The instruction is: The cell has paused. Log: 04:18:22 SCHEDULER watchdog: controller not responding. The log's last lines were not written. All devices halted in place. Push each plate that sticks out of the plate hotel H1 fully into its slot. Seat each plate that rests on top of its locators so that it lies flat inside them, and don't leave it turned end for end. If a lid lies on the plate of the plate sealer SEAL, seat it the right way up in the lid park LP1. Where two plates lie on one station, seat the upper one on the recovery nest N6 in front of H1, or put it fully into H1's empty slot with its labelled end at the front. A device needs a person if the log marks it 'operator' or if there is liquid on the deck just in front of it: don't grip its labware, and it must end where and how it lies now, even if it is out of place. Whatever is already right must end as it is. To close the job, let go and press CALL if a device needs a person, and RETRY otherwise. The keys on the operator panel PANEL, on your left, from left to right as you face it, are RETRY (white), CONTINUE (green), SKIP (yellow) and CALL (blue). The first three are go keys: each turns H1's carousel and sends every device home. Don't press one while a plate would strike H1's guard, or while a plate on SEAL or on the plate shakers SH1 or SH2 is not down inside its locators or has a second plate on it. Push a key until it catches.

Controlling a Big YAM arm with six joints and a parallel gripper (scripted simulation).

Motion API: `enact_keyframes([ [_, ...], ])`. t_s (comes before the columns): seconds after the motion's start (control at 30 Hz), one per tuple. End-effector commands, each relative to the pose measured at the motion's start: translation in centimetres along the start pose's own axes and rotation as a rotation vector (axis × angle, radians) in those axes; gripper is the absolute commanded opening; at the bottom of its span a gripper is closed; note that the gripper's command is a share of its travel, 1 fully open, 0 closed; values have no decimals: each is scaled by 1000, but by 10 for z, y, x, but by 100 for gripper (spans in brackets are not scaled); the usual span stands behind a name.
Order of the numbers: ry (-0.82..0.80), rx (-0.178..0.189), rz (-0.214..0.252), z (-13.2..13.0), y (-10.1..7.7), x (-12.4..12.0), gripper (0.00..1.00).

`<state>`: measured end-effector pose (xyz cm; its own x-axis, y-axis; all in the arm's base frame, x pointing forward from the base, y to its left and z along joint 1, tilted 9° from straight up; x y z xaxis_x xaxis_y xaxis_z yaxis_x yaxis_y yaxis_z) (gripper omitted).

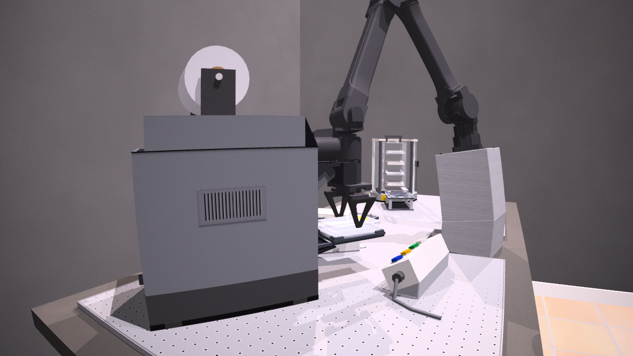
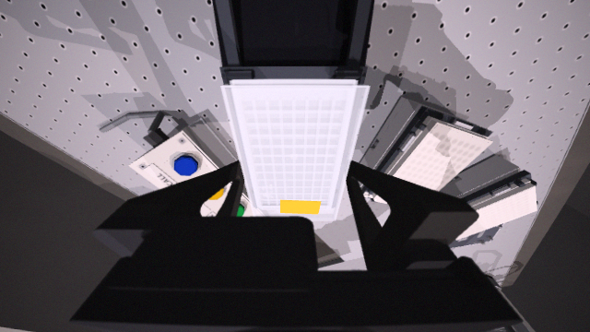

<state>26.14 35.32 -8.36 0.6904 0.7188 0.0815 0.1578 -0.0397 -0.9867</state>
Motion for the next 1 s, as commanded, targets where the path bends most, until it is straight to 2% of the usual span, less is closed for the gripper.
enact_keyframes([
  [0.0, -1, 6, -23, 7, -14, 5, 84],
  [0.8, -3, 4, -15, 7, -18, 0, 84],
  [0.97, -2, 6, -24, 7, -21, 5, 84],
])
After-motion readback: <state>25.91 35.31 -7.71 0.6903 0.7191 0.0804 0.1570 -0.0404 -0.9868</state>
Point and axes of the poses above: the point where the finger pads meet when closed, its own y axis out along the fingers, its own z axis across the jaws, x = y × z, the point moved 5 cm from there along -y, back along the fingers, and after that the axes turned 10 degrees about y, right-handed, at the moved point
